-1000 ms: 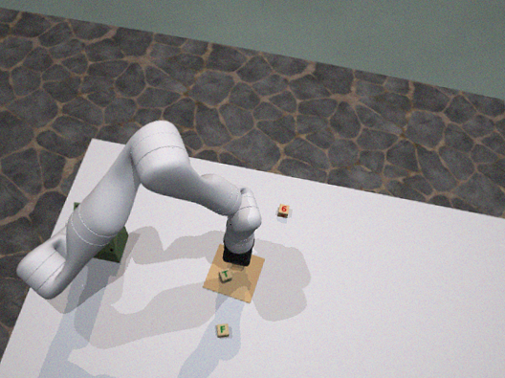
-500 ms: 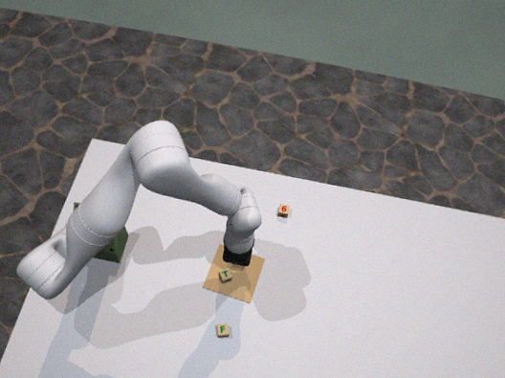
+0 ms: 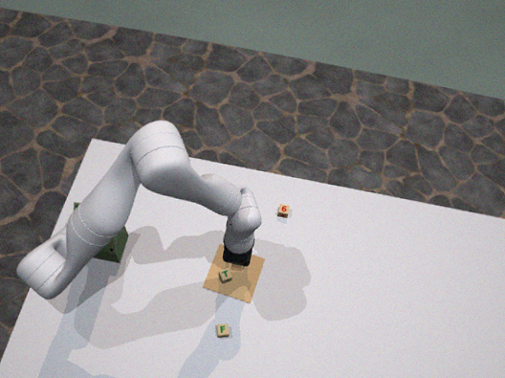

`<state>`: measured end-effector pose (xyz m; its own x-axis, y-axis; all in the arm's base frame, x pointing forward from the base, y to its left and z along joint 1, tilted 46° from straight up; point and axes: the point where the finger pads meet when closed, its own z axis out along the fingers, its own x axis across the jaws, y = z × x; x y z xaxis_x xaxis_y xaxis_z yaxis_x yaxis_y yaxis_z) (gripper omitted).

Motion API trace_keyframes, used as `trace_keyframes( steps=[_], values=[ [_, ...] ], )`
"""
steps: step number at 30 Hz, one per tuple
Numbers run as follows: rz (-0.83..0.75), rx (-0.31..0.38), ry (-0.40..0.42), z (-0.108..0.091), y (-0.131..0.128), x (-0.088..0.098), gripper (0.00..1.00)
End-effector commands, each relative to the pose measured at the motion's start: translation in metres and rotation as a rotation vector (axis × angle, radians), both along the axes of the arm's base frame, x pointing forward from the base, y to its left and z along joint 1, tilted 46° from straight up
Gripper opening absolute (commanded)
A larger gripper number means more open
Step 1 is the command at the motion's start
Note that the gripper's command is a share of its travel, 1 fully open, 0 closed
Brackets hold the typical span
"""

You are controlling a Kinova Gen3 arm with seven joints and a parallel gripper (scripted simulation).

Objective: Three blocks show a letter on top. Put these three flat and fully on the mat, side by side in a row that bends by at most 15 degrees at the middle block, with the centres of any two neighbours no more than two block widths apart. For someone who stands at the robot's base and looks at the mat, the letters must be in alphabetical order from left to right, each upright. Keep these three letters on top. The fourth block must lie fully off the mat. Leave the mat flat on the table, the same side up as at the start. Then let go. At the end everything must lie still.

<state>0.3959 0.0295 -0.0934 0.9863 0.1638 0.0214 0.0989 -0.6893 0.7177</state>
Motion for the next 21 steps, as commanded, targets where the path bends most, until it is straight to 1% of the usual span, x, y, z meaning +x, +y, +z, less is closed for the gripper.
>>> trace_keyframes(
  steps=[1, 12, 16, 21],
  values=[
    [0.001, 0.001, -0.001, 0.000, 0.001, 0.000, 0.87],
    [0.001, 0.001, -0.001, 0.003, 0.003, 0.000, 0.87],
    [0.001, 0.001, -0.001, 0.011, 0.012, -0.002, 0.87],
    [0.001, 0.001, -0.001, 0.029, 0.030, -0.005, 0.87]
  ],
)
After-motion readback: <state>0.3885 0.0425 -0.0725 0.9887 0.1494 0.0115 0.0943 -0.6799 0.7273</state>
